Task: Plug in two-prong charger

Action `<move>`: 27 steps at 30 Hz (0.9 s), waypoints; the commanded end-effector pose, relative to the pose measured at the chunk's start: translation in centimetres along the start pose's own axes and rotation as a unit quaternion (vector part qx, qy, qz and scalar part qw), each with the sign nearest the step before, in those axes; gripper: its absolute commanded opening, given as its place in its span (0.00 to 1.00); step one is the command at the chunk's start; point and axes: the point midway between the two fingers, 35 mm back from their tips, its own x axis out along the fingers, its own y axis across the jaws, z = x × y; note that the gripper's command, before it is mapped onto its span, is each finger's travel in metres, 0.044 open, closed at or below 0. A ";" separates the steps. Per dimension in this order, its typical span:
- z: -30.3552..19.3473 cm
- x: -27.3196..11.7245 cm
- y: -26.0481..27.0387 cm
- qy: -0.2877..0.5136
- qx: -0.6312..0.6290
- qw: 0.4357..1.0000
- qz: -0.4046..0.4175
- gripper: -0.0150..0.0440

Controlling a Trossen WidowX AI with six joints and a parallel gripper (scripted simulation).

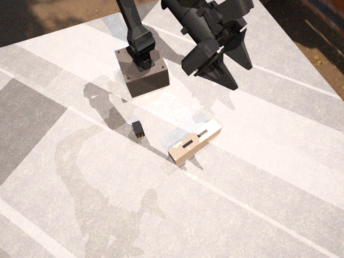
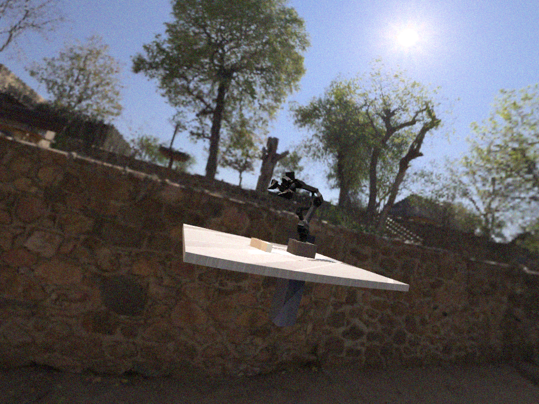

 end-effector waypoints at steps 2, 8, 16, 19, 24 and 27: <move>-3.4 1.4 -0.9 0.054 0.022 0.998 -0.006 1.00; -7.8 2.6 -2.1 0.118 0.050 0.992 -0.014 1.00; -14.1 3.3 -3.1 0.207 0.096 0.974 -0.021 1.00; -16.5 3.4 -3.3 0.238 0.113 0.964 -0.021 1.00; -20.3 3.1 -3.5 0.288 0.144 0.947 -0.020 1.00; -22.6 2.8 -3.4 0.317 0.164 0.934 -0.019 1.00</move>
